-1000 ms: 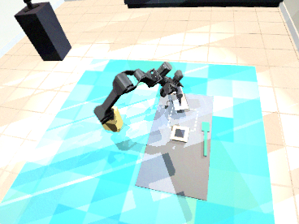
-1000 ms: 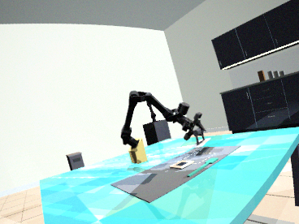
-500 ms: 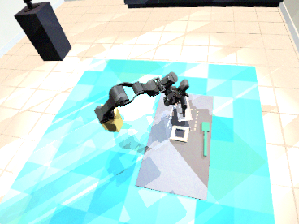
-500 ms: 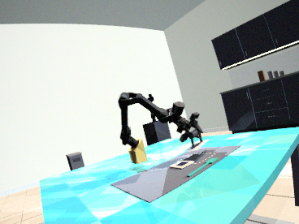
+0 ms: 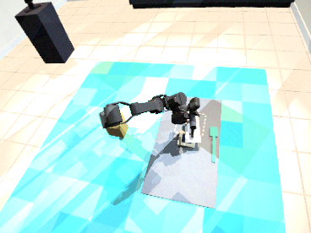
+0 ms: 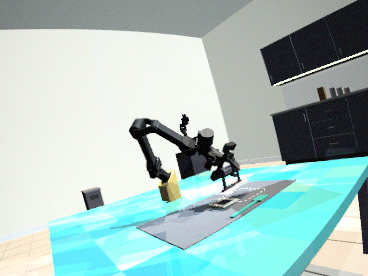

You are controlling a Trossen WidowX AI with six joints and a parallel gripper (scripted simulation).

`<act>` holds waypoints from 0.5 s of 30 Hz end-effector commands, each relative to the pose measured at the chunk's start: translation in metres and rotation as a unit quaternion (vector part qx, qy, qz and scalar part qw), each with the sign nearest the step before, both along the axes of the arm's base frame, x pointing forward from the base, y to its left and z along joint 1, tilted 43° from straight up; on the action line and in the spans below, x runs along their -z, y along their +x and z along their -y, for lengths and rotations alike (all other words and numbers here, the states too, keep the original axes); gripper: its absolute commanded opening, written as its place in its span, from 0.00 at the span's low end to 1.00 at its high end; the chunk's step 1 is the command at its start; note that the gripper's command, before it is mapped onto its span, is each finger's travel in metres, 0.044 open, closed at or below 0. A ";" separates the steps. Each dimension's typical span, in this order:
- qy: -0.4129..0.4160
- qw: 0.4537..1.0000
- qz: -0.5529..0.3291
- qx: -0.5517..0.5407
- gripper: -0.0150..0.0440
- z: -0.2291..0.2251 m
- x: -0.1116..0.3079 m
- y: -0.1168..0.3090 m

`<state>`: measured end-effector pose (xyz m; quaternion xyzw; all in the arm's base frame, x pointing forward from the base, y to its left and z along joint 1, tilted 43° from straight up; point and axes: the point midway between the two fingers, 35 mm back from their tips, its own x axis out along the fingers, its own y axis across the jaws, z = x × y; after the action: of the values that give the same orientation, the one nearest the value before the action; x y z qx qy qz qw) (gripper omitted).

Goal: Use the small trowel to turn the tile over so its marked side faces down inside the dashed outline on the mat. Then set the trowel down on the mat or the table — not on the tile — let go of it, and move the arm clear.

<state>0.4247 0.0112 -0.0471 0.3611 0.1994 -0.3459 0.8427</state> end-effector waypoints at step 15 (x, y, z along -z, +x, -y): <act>-0.032 0.998 0.050 0.033 0.25 0.088 -0.079 -0.010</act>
<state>0.4155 -0.0698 0.0162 0.3570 0.1470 -0.3689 0.8455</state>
